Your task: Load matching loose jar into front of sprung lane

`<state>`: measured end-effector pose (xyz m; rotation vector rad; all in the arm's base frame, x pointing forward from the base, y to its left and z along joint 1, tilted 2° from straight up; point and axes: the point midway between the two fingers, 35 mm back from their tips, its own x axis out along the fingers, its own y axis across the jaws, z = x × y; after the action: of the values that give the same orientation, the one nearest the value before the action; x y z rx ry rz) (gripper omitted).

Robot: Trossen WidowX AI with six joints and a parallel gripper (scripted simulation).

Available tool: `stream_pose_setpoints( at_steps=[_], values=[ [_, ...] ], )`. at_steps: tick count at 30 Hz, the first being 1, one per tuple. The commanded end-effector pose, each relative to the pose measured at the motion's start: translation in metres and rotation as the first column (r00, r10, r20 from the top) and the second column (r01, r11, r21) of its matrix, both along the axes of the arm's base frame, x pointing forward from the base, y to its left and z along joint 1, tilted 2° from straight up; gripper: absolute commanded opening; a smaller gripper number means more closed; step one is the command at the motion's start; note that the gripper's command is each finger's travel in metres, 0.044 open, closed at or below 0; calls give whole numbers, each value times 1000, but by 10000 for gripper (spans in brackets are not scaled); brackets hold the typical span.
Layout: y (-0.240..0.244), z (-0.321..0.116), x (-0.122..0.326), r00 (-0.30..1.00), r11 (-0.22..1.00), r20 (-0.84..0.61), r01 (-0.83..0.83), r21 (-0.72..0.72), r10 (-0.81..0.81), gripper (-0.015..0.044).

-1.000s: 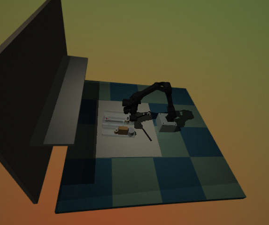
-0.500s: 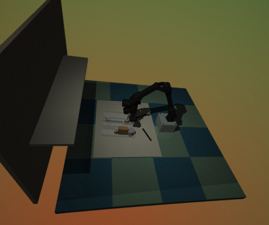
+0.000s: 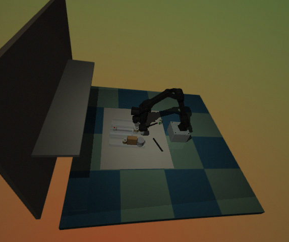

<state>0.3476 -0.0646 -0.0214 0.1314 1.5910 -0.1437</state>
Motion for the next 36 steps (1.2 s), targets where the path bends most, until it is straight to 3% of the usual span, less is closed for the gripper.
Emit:
stream_pose_setpoints(
  at_steps=[1,36],
  values=[
    [-1,-2,4,1000,1000,19,-3,-6,3,0],
    [-1,-13,2,1000,1000,19,-3,-6,3,0]
  ],
)
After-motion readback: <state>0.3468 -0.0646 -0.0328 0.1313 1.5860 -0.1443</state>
